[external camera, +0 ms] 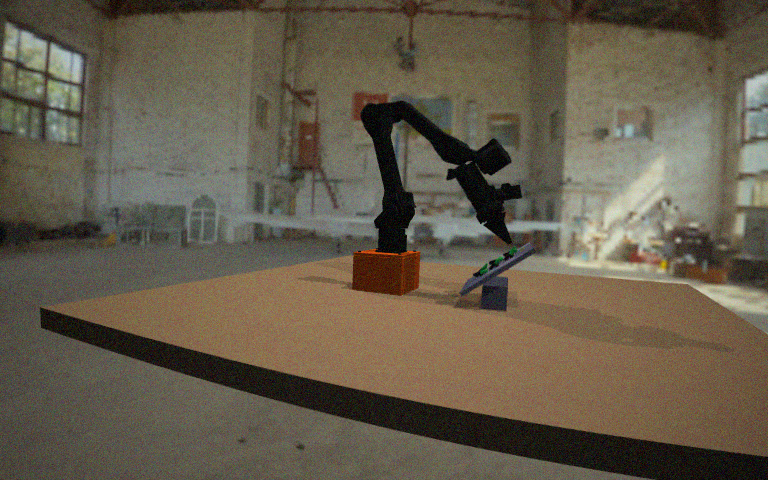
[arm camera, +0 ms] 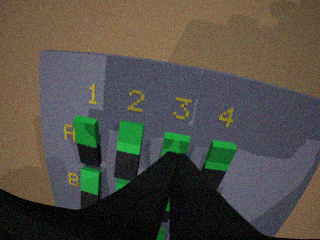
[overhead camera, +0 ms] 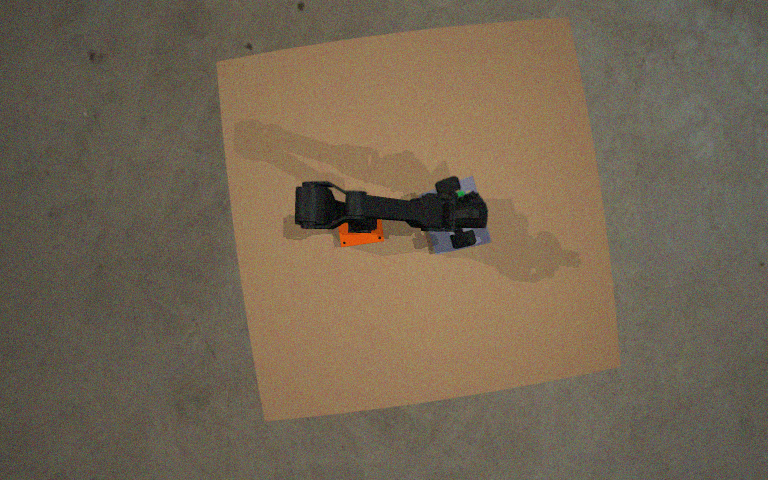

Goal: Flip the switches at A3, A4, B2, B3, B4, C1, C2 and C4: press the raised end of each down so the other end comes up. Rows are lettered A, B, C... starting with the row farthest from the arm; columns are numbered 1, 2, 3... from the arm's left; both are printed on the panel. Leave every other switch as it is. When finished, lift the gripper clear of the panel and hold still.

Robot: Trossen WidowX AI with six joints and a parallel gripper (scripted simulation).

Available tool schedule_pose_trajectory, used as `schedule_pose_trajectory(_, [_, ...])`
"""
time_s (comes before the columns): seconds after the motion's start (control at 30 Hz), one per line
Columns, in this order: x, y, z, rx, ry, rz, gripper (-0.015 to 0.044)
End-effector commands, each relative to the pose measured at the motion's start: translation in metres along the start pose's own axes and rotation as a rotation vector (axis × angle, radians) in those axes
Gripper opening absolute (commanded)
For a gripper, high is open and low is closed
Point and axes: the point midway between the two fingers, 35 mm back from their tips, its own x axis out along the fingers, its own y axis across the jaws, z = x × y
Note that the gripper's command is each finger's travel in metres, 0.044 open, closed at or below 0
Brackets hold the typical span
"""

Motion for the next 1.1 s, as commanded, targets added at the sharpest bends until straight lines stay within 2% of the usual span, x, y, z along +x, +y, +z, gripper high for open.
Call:
schedule_pose_trajectory(0.0, [0.0076,0.0002,-0.0026,0.004,0.011,0.000,0.0000])
schedule_pose_trajectory(1.07, [0.0135,0.0002,-0.0025,0.004,0.011,0.000,0.0000])
